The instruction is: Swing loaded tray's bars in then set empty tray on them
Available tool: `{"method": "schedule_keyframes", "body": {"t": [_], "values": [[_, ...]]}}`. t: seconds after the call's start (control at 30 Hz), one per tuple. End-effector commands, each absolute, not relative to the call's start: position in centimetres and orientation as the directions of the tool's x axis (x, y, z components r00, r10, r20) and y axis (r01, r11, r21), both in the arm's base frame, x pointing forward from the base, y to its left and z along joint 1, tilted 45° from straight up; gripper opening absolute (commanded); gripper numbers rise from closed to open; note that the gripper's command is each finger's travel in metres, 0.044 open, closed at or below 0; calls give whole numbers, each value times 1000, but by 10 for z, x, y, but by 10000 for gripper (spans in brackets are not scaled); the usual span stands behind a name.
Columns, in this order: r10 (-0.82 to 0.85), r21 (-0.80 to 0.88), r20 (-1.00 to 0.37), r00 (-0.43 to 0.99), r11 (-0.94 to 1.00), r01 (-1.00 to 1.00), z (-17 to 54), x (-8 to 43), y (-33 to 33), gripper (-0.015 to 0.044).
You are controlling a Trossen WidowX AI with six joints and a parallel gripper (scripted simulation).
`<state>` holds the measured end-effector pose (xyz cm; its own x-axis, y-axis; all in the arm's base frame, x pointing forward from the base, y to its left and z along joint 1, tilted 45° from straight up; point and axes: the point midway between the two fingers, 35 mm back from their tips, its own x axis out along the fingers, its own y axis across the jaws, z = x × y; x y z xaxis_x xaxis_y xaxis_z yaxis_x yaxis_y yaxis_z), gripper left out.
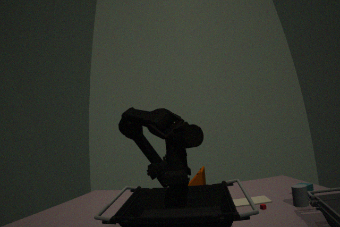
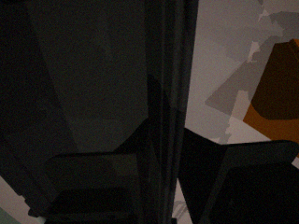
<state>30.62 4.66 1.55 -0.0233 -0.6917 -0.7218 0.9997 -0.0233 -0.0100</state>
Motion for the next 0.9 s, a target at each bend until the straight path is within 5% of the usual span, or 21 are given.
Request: {"method": "schedule_keyframes", "body": {"t": [0.0,0.87], "values": [[-696,-26,-716,-48,-42,999,14,302,40,0],[-696,-26,-716,-48,-42,999,9,299,33,0]]}}
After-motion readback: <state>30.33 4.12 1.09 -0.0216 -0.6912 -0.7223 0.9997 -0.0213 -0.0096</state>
